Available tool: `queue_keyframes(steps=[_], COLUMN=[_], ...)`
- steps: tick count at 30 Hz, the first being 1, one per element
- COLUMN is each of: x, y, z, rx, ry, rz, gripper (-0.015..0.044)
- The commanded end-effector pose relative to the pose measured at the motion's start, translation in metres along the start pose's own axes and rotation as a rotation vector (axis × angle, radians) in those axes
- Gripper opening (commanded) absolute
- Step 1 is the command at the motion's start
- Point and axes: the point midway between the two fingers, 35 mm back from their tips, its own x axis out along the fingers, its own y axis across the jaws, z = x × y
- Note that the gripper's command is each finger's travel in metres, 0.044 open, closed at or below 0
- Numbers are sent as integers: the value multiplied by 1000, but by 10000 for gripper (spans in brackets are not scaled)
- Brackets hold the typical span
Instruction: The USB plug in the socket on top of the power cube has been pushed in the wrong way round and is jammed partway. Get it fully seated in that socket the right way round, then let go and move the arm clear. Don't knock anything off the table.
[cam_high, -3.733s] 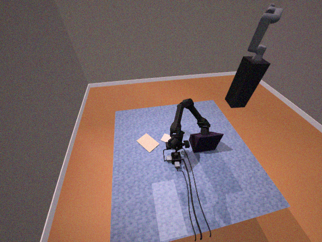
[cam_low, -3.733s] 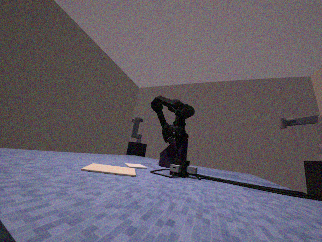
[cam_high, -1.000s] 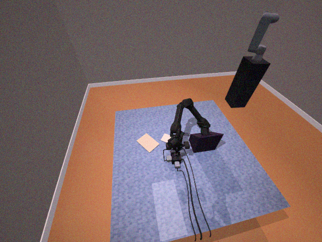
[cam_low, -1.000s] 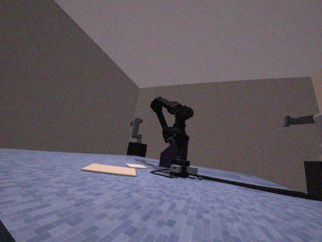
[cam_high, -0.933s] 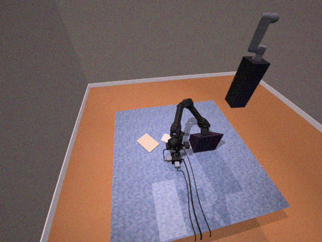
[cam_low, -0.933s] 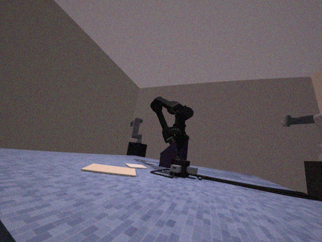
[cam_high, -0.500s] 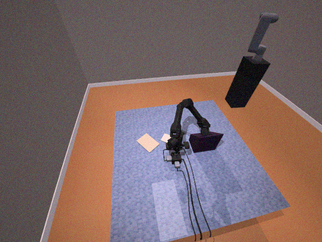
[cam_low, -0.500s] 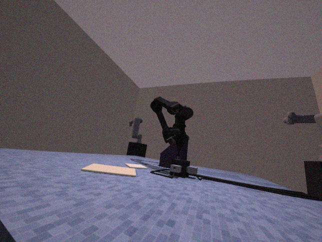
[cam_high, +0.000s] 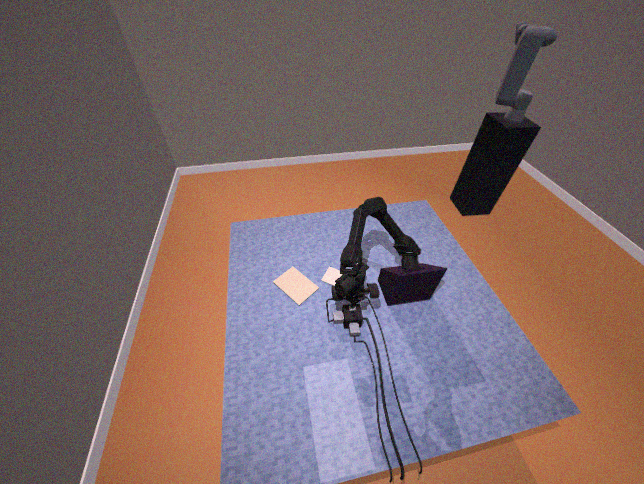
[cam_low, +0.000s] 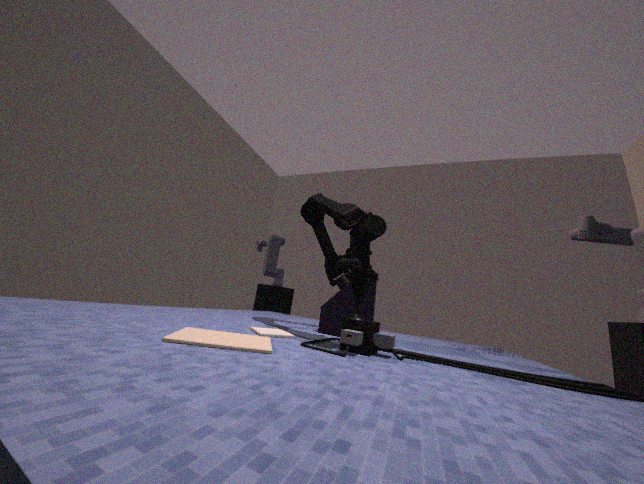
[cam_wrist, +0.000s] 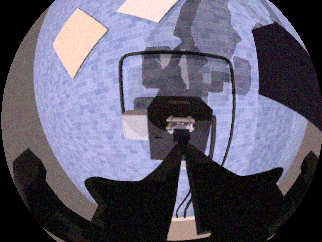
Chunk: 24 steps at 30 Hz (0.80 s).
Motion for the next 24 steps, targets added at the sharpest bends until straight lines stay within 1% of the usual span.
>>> queue_keyframes(steps=[1, 24], x=[2, 4], y=[0, 0], z=[0, 0], rx=[-3, -3], ry=[0, -1], rz=[-2, -2], gripper=[0, 0])
